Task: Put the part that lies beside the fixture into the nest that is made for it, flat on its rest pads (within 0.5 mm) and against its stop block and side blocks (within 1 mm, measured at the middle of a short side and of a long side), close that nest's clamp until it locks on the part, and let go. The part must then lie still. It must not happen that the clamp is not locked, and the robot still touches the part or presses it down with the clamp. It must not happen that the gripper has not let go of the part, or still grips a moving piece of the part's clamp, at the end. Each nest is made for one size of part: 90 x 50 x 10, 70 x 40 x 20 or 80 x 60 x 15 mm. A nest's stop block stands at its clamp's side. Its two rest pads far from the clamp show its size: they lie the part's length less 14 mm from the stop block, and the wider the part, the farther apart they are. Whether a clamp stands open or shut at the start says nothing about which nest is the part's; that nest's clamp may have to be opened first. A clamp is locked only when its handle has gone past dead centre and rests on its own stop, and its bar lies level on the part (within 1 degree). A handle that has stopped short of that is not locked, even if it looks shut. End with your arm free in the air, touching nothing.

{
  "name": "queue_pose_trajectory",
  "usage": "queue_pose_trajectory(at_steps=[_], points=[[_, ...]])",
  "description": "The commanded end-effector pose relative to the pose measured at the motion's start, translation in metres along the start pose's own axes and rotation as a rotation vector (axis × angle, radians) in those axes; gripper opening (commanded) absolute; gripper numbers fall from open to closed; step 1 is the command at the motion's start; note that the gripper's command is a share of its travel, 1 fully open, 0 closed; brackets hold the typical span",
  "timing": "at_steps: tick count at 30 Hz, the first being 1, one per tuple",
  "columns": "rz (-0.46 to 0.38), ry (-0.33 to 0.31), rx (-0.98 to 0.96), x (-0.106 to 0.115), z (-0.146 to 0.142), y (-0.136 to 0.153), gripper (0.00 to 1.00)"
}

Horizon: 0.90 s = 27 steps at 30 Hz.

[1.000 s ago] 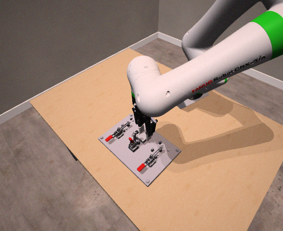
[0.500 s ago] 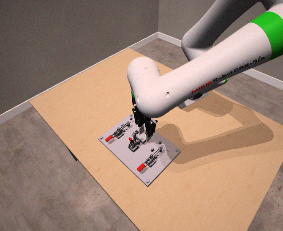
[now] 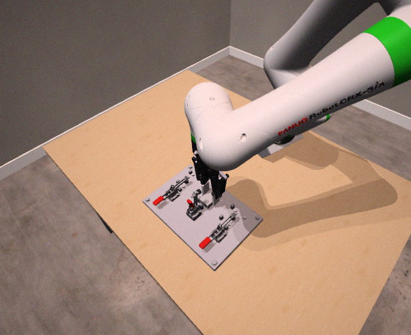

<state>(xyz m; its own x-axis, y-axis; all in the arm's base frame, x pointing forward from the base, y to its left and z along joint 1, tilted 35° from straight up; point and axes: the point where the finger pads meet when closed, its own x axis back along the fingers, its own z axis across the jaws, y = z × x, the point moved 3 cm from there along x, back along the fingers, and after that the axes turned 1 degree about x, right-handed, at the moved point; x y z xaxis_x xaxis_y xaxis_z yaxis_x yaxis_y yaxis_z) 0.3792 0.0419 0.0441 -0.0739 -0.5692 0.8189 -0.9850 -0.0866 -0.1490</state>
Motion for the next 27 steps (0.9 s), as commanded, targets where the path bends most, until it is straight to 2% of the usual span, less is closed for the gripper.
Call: queue_pose_trajectory(at_steps=[1,27], points=[[0.0,0.0,0.0,0.0,0.0002,-0.0001,0.0],[0.0,0.0,0.0,-0.0052,0.0017,-0.0006,0.0]])
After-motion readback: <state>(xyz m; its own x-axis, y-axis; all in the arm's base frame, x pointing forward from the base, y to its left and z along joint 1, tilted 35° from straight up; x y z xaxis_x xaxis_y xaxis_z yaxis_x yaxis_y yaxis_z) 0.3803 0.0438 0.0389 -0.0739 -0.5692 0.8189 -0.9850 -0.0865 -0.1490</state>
